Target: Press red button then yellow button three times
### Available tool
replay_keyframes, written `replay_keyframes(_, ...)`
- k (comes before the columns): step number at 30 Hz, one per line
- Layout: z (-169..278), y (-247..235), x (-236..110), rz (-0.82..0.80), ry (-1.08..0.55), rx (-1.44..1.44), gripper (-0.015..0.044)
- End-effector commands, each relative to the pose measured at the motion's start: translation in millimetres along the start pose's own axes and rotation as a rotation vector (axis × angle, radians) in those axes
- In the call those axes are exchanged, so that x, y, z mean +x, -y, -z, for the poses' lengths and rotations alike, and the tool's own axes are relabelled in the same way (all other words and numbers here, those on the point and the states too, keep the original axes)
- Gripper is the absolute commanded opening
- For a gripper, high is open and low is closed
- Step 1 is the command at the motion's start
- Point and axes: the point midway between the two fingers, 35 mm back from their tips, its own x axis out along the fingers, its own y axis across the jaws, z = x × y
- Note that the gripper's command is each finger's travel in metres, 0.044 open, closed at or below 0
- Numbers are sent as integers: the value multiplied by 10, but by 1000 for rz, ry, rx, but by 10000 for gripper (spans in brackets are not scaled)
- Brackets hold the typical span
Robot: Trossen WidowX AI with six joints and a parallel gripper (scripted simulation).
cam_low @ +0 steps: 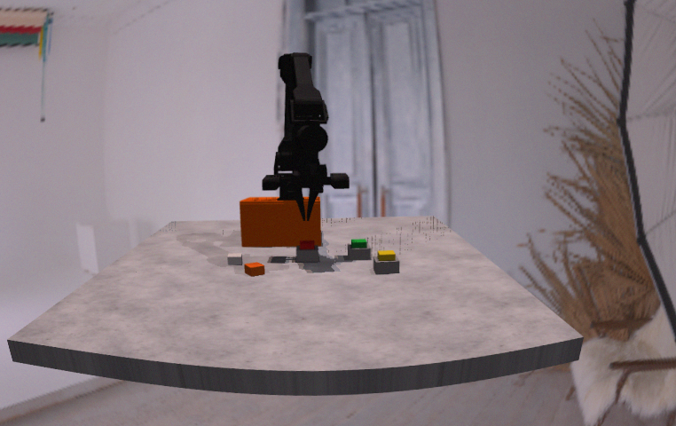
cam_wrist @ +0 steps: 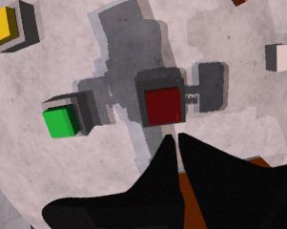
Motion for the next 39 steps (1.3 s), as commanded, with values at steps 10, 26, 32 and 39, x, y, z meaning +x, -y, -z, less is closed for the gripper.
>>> replay_keyframes(10, -463, -380, -536, -6, 33, -5, 20)
replay_keyframes(26, -1210, -1634, -340, -19, 38, -6, 20)
replay_keyframes(32, -1216, -1637, 139, -19, 38, -6, 20)
replay_keyframes(39, -1221, -1639, 214, -19, 38, -6, 20)
